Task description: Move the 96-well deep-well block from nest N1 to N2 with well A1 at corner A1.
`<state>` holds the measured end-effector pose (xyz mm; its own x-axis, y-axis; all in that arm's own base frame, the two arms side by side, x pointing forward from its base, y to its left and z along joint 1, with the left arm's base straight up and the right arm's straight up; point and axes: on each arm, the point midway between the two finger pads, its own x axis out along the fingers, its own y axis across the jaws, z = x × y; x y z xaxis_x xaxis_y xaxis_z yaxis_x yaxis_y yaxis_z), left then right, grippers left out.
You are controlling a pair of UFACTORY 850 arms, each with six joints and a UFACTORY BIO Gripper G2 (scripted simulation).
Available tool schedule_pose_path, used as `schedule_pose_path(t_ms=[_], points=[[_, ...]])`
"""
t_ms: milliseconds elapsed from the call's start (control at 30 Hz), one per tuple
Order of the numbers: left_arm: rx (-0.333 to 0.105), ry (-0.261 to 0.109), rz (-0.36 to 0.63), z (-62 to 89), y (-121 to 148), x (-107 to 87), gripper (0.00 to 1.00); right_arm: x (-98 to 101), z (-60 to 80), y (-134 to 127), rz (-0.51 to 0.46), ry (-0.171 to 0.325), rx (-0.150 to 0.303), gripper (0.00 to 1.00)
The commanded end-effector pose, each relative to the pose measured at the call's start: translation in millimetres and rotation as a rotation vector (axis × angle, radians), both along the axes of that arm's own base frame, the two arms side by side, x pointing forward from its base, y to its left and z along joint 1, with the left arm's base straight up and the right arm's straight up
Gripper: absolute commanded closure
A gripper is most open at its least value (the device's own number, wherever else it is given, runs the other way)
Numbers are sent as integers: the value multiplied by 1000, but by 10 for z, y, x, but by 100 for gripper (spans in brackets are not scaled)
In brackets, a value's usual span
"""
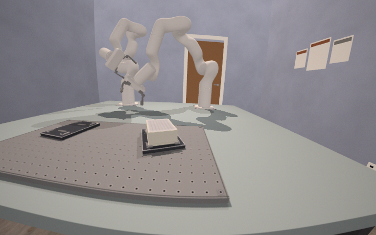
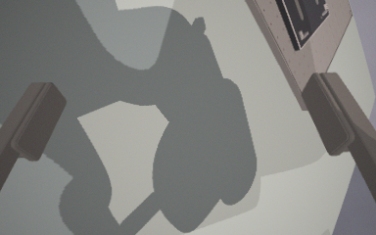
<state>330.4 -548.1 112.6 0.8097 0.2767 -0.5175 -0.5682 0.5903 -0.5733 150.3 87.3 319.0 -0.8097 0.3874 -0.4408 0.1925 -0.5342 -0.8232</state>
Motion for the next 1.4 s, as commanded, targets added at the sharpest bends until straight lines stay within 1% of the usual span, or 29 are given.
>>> schedule_pose_path(t_ms=[0,600,767,900,1033,1100,1367], points=[[-2,-1,0,10,-7,3,0,5,4,-1,0,-1,0,0],[-2,-1,0,11,-7,3,0,5,4,-1,0,-1,0,0],[-2,-1,0,59,-7,3,0,5,4,-1,0,-1,0,0],[-2,-1,0,179,-5,1,0,5,4,-1,0,-1,0,0],[-2,-2,1,378,-4,0,0,5,4,-1,0,-1,0,0],[-2,-2,1,378,-4,0,0,5,4,-1,0,-1,0,0],[-2,-2,1,890,-3,-1,0,5,4,-1,0,-1,0,0]])
